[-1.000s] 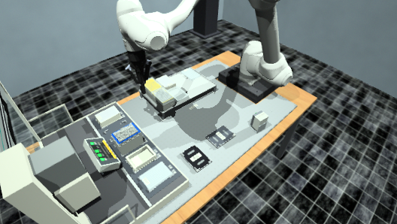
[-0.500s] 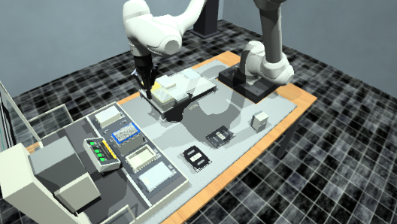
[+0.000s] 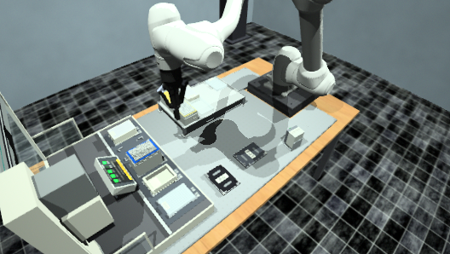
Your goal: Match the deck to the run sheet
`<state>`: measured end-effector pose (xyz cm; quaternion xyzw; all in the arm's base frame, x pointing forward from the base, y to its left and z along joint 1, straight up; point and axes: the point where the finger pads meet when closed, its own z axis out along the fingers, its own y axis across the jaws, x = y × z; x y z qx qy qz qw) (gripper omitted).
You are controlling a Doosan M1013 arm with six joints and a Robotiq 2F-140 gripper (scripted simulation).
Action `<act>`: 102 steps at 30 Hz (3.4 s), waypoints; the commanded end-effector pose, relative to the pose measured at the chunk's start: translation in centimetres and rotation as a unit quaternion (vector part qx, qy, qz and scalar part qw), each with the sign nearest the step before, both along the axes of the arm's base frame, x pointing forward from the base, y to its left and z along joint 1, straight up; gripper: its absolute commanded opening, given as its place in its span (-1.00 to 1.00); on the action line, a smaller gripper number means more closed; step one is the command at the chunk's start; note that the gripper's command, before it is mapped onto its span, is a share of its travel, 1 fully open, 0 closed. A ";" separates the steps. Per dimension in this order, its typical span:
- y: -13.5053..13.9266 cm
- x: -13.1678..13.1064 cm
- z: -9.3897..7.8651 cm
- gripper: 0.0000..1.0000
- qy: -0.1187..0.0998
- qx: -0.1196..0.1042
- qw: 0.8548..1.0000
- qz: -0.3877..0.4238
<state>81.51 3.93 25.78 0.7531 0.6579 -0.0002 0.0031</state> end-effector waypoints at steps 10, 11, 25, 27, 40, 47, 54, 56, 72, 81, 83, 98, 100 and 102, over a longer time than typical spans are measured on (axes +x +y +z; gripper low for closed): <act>5.0 0.0 0.1 -0.80 -0.001 0.000 1.000 0.000; 5.5 0.0 0.1 -0.80 -0.001 0.000 1.000 0.000; 10.5 0.1 0.1 -0.80 -0.001 0.000 1.000 -0.001; 11.5 0.1 0.1 -0.80 -0.001 0.000 1.000 -0.001; 17.0 0.1 0.0 -0.80 -0.001 0.000 1.000 -0.001; 19.4 0.1 0.0 -0.80 -0.001 0.000 1.000 -0.001; 19.5 -2.4 0.0 -0.80 -0.001 0.000 1.000 -0.001; 19.5 -3.4 0.0 -0.80 -0.001 0.000 1.000 -0.001; 19.5 -10.4 0.0 -0.80 -0.001 0.000 1.000 -0.001; 19.5 -14.9 -0.1 -0.80 -0.001 0.000 1.000 -0.001; 19.5 -15.9 -0.1 -0.80 -0.001 0.000 1.000 -0.001; 19.5 -22.4 -0.1 -0.80 -0.001 0.000 1.000 -0.001; 19.5 -23.4 -0.1 -0.80 0.000 0.000 1.000 -0.001; 19.5 -23.4 -0.1 -0.80 0.000 0.000 1.000 -0.001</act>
